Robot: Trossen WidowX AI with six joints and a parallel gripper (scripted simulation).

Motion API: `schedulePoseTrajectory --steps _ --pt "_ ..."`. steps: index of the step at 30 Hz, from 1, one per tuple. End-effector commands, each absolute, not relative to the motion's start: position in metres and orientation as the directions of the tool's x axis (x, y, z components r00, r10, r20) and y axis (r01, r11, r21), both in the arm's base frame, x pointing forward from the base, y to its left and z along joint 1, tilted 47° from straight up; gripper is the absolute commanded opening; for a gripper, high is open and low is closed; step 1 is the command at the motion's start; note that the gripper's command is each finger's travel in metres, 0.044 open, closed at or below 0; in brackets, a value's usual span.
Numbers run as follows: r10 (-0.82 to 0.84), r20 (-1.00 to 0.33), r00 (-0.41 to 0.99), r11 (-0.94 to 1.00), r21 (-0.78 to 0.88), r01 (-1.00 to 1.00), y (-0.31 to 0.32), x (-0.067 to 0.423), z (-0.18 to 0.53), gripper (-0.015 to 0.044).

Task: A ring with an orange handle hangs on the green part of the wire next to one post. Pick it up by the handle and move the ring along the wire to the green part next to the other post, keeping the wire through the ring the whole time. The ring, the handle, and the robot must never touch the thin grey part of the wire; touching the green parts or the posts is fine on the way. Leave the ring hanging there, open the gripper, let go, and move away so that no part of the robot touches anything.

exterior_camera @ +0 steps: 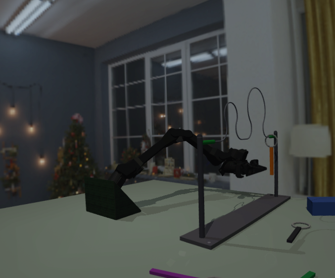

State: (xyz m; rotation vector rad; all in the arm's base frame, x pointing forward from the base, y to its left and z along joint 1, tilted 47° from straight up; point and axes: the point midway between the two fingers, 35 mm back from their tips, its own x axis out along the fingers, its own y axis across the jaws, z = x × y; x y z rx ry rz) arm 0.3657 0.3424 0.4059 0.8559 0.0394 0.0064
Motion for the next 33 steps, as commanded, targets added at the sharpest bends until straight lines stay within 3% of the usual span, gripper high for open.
schedulePoseTrajectory --steps 1,33 --pt "0.021 -0.036 0.999 0.664 0.747 0.013 0.344 0.375 0.403 0.0160" --pt "0.021 -0.032 0.999 0.666 0.746 0.010 0.346 0.426 0.403 0.0160"
